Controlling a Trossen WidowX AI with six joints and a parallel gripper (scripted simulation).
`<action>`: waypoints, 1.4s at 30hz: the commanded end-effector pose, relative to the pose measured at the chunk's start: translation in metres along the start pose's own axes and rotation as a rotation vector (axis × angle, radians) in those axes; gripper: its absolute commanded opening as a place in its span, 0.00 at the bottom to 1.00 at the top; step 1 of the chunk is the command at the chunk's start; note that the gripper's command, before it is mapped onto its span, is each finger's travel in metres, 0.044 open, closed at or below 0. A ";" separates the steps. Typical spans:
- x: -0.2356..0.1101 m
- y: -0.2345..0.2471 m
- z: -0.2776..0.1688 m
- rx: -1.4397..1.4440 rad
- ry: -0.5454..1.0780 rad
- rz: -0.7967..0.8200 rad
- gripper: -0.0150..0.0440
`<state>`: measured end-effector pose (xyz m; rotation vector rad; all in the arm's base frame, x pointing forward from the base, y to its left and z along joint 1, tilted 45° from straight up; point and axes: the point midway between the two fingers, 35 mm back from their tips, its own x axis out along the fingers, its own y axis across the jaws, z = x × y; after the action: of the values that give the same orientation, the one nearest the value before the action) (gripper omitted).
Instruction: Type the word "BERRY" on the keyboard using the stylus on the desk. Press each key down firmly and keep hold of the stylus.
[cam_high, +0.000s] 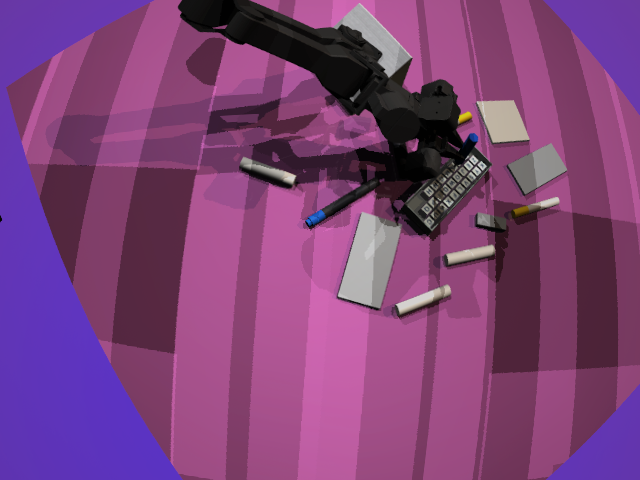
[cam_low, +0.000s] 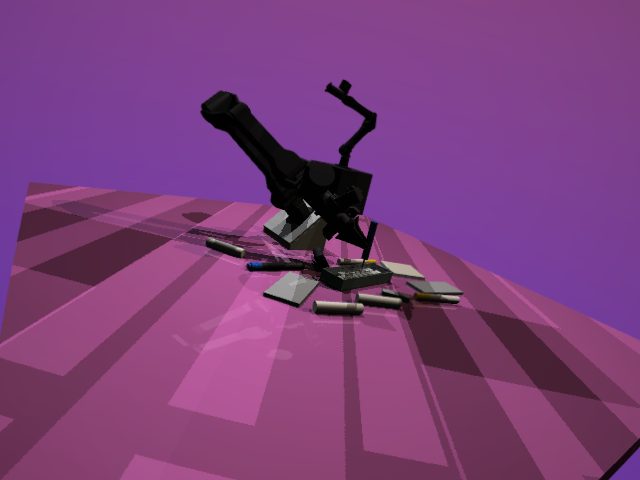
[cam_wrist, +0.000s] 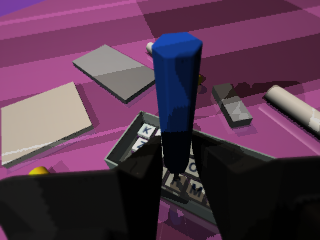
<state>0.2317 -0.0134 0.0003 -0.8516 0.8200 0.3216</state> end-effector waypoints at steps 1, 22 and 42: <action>0.002 0.002 -0.002 -0.006 -0.001 0.008 0.39; 0.003 0.002 -0.005 -0.006 0.000 0.008 0.39; -0.016 0.002 0.028 -0.005 -0.002 0.008 0.39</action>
<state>0.2320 0.0087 0.0164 -0.8569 0.8306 0.3409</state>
